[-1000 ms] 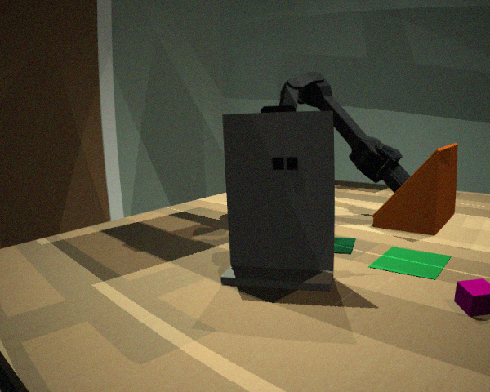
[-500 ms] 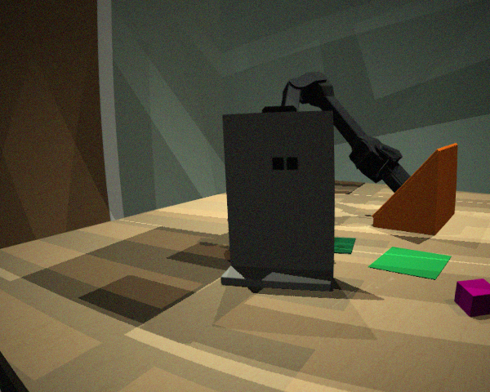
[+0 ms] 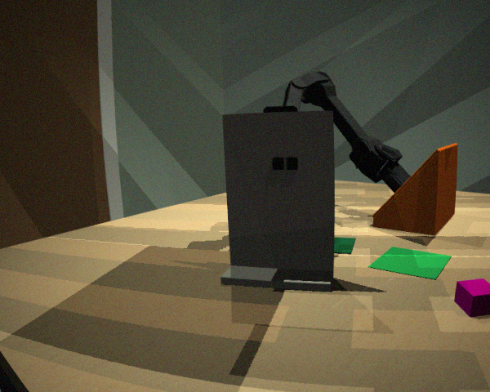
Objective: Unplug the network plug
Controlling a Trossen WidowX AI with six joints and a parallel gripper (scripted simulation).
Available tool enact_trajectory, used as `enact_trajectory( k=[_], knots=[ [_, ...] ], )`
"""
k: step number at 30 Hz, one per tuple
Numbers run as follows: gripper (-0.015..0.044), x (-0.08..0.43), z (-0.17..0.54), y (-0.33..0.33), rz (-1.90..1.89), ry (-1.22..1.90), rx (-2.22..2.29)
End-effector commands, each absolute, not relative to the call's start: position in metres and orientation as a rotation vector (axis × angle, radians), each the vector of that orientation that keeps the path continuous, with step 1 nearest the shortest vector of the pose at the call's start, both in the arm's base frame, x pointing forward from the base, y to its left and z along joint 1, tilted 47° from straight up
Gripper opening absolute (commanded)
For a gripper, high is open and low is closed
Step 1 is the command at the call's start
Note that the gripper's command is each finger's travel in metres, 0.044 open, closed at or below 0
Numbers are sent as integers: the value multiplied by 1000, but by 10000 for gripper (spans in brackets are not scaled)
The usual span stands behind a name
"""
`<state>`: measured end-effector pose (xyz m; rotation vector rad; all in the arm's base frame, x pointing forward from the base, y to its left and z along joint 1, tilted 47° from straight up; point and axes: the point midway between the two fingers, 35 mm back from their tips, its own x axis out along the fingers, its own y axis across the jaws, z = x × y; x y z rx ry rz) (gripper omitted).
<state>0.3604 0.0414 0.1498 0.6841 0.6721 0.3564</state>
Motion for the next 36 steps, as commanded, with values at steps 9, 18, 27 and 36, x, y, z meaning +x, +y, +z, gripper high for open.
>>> enact_trajectory(
  k=[9, 18, 27, 36],
  knots=[
    [0, 353, 153, 39, 361, 670, 682],
    [0, 348, 154, 37, 361, 670, 682],
    [0, 343, 155, 35, 361, 670, 682],
    [0, 339, 157, 33, 361, 671, 682]
  ],
)
